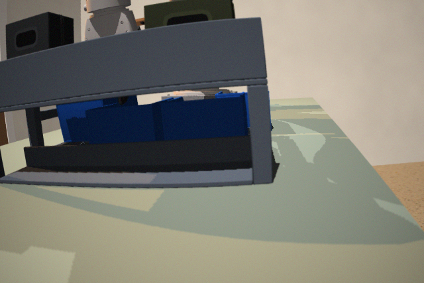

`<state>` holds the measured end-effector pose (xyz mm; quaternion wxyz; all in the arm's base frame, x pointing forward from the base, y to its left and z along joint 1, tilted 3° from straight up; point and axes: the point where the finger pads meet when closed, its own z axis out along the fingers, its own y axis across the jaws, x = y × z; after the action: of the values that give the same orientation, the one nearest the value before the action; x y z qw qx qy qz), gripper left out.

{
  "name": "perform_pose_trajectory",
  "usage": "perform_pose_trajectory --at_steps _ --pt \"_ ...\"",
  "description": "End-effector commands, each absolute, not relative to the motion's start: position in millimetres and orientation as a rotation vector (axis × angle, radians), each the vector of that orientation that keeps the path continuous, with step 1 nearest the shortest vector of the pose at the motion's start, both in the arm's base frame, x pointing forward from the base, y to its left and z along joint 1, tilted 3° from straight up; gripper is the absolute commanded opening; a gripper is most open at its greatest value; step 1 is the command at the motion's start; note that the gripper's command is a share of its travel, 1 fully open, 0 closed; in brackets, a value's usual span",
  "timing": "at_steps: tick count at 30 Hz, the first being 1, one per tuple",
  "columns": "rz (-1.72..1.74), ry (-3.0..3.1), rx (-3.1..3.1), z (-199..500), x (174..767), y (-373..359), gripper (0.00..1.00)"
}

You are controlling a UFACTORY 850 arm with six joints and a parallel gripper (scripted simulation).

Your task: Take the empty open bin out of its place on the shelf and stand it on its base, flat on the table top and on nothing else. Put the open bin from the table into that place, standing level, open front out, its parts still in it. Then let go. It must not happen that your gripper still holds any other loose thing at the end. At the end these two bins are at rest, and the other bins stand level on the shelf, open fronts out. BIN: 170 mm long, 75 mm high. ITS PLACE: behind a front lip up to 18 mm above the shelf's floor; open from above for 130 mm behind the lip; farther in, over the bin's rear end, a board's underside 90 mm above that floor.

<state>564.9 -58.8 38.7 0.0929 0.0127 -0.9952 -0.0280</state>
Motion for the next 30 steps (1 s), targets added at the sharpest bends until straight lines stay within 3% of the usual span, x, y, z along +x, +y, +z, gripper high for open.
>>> perform_pose_trajectory --at_steps 1,30 --pt "-0.083 -2.956 0.038 39.6 566.1 -59.0 0.0" --pt "-0.083 -2.957 0.037 36.5 566.2 -58.8 0.0"
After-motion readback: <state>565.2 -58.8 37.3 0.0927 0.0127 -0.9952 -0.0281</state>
